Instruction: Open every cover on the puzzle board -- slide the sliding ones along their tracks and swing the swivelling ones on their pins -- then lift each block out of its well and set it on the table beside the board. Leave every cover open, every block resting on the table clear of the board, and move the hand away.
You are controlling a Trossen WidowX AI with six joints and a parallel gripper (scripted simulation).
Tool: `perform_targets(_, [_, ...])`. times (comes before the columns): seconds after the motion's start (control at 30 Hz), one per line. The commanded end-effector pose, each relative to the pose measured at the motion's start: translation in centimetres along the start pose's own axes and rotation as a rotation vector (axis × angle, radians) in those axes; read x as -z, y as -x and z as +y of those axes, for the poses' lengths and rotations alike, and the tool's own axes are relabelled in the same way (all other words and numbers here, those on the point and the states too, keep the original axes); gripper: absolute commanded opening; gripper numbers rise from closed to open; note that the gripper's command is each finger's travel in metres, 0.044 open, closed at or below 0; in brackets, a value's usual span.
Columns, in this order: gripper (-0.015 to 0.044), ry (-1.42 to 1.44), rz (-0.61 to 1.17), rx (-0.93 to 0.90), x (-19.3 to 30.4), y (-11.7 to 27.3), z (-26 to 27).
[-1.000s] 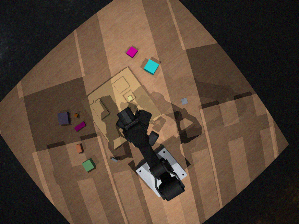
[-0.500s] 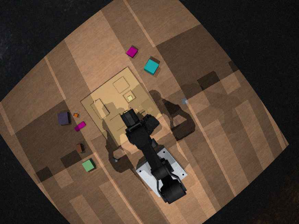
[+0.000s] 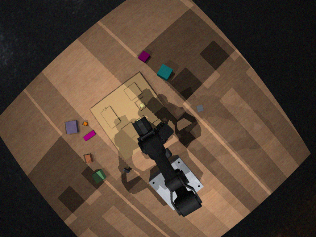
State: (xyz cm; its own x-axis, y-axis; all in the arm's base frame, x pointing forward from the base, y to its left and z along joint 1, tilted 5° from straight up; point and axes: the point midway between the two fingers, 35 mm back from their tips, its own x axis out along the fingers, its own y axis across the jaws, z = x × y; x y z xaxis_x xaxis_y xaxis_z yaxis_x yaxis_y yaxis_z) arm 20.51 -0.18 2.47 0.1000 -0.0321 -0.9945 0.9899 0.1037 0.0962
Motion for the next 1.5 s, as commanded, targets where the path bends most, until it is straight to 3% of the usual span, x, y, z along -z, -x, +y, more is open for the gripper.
perform_targets(0.0, [0.0, -0.005, 0.004, 0.0, 0.0, -0.3, 0.0])
perform_targets(1.47, [0.0, -0.005, 0.004, 0.001, 0.1, -4.7, 0.0])
